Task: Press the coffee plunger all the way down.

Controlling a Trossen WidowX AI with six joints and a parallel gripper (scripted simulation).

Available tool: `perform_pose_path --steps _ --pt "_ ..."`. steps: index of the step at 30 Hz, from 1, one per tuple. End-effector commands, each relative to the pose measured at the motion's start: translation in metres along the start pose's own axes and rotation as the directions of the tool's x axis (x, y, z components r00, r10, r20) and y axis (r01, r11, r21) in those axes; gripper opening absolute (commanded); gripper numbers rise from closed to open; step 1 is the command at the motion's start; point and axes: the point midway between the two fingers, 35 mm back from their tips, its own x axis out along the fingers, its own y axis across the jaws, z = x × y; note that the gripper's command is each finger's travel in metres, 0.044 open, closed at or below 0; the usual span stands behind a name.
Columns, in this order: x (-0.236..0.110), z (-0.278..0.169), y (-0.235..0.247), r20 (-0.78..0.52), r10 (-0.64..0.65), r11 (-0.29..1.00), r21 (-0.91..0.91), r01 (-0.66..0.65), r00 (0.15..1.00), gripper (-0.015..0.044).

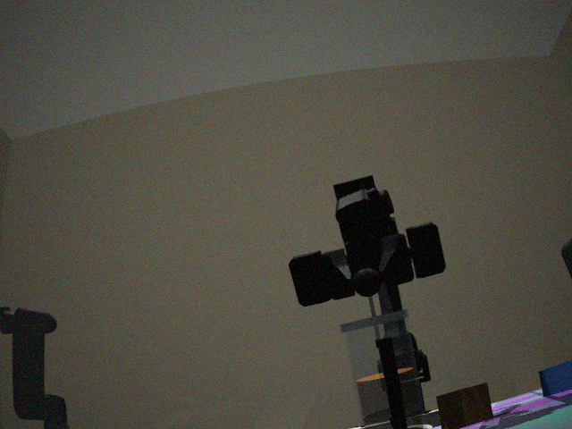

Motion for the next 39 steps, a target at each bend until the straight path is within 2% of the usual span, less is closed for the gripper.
perform_pose_path --steps 1,39 --pt "0.0046 -0.0105 0.0 -0.036 -0.001 1.0 0.003 0.001 0.999 0.013" --pt "0.0078 -0.0077 0.0002 -0.035 -0.001 1.0 0.003 0.001 0.999 0.013"
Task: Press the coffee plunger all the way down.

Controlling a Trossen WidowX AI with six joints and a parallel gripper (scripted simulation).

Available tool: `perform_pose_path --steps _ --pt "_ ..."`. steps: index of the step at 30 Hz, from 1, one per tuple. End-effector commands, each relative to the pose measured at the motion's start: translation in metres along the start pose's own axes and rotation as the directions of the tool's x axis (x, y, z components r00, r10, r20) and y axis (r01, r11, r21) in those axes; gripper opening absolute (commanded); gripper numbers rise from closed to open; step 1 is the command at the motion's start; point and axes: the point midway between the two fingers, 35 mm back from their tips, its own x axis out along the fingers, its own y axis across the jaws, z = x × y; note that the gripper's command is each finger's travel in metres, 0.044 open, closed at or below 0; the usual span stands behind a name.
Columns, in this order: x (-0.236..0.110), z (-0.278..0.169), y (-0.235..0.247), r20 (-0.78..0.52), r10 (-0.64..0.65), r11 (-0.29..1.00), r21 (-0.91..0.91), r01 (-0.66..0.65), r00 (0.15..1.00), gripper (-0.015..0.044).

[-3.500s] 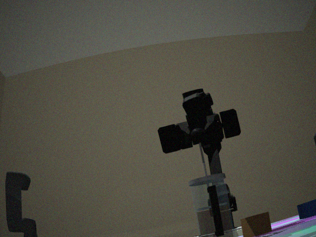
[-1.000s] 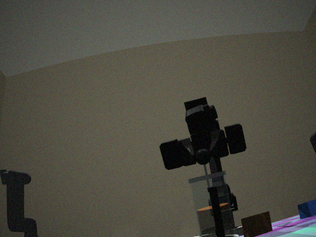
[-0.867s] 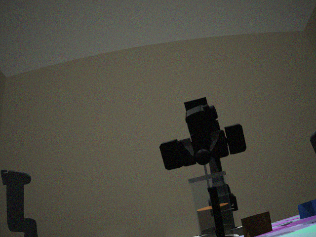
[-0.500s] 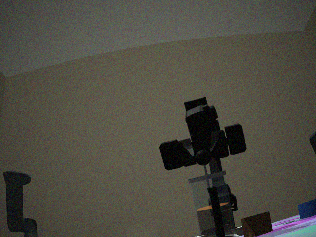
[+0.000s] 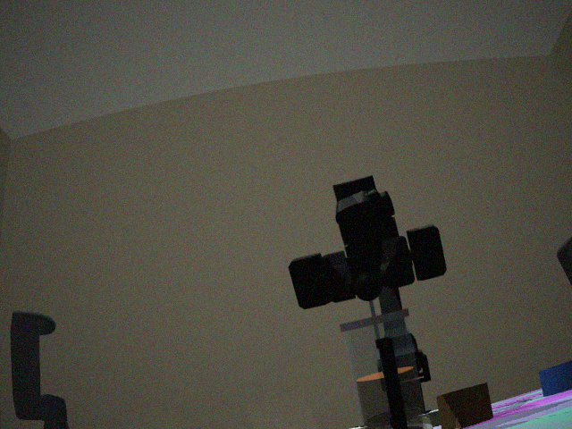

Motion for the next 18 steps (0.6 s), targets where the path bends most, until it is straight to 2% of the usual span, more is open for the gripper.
perform_pose_path --steps 1,18 --pt "0.0029 -0.0054 0.0 -0.02 -0.001 1.0 0.003 0.001 1.0 0.013" --pt "0.0042 -0.0042 0.0001 -0.02 -0.001 1.0 0.003 0.001 1.0 0.013"
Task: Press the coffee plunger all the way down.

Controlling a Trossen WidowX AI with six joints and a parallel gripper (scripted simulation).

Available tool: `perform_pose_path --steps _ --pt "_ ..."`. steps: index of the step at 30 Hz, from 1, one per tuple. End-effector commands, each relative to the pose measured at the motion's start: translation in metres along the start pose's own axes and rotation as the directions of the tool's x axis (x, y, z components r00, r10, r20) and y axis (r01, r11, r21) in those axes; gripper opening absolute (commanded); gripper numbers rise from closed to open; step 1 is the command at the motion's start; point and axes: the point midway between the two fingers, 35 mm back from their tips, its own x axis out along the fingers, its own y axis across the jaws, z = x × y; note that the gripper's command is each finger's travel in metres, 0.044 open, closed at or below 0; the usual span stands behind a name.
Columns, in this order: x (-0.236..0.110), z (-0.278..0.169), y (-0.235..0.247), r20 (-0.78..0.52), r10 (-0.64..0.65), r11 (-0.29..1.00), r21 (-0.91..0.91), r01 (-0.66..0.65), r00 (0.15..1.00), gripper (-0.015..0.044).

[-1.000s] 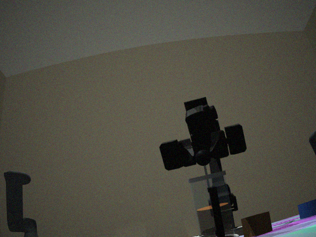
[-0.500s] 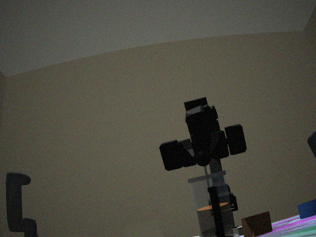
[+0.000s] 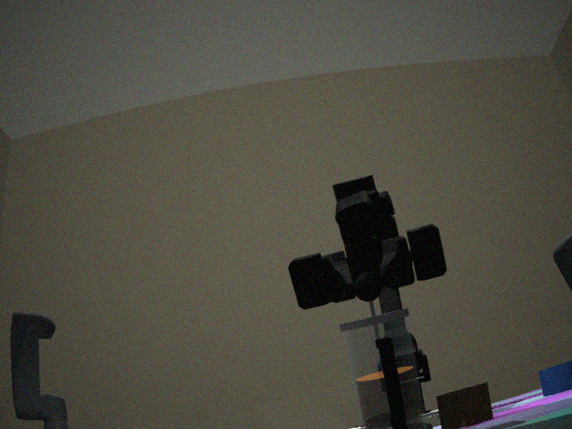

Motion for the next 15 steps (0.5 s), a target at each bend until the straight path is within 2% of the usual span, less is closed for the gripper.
perform_pose_path --steps 1,11,15 --pt "0.0026 -0.0045 0.0 -0.016 -0.001 1.0 0.003 0.001 1.0 0.013" --pt "0.0002 -0.0001 0.0 0.0 0.0 1.0 0.0 0.0 1.0 0.013" --pt "0.0002 -0.0001 0.0 0.0 0.0 1.0 0.0 0.0 1.0 0.0235"
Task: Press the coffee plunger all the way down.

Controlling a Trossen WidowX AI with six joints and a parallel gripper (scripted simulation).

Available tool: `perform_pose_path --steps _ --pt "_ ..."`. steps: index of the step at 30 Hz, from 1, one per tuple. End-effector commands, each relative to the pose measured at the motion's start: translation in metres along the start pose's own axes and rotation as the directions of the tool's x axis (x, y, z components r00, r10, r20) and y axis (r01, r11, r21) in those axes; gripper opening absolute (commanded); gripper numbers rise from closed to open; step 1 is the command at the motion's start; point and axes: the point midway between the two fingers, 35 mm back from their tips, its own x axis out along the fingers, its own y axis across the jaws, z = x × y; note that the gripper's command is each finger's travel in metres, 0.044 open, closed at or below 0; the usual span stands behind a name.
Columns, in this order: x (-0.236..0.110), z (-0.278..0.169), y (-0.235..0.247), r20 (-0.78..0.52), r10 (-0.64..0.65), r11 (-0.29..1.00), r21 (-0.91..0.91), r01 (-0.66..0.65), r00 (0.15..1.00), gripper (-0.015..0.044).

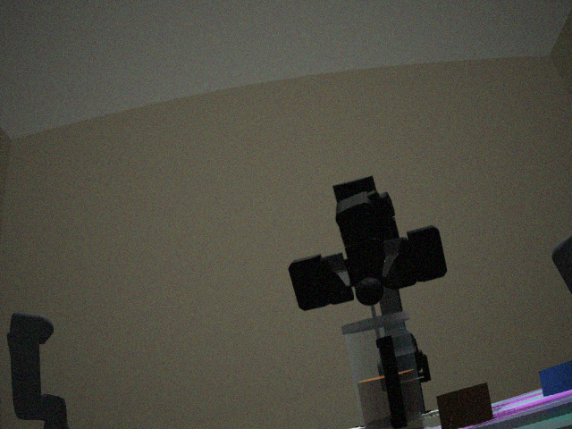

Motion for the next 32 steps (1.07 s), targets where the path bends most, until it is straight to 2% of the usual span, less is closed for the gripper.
perform_pose_path --steps 1,8,14,21,32 --pt "0.0 0.0 0.0 -0.001 0.0 1.0 0.0 0.0 1.0 0.0261" --pt "0.0 0.0 0.0 -0.001 0.0 1.0 0.0 0.0 1.0 0.044" --pt "-0.009 0.008 0.0 -0.004 0.0 1.0 -0.001 0.0 1.0 0.044" --pt "-0.073 0.048 -0.002 -0.019 -0.002 1.0 0.003 0.002 1.0 0.044" --pt "-0.072 0.045 -0.002 -0.02 -0.002 1.0 0.003 0.002 1.0 0.044"
